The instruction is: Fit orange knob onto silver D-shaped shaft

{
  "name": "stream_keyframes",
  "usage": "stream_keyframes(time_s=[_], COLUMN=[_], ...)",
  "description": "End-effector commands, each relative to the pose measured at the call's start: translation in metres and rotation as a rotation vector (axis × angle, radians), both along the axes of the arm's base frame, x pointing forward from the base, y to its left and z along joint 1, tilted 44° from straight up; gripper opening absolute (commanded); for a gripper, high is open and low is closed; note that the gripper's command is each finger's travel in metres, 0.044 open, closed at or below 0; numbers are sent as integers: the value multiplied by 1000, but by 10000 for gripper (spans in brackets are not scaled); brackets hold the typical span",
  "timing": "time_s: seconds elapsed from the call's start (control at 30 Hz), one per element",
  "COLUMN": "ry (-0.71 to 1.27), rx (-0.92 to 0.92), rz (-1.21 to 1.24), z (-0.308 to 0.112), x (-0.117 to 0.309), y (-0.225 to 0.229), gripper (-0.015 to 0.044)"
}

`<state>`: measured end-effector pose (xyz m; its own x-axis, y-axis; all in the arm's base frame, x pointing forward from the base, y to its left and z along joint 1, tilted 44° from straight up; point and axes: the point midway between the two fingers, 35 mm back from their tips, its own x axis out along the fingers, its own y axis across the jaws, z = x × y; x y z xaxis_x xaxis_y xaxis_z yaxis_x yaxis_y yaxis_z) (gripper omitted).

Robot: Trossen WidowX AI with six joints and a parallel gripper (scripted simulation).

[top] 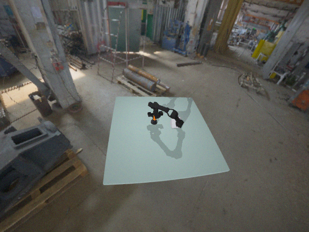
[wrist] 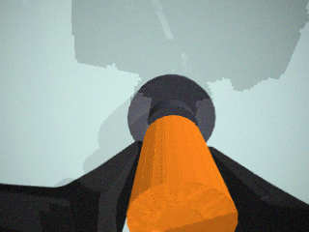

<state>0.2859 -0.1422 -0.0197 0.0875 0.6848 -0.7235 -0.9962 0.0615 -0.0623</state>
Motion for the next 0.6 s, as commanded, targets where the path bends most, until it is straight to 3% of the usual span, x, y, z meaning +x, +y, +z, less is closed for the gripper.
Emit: stream_keyframes(time_s=[0.0,0.57], ry=[214,1026], rx=[24,131], rz=[-231,-1092], z=[-2,-3], x=[-3,-2], y=[-1,-5], gripper=[0,0])
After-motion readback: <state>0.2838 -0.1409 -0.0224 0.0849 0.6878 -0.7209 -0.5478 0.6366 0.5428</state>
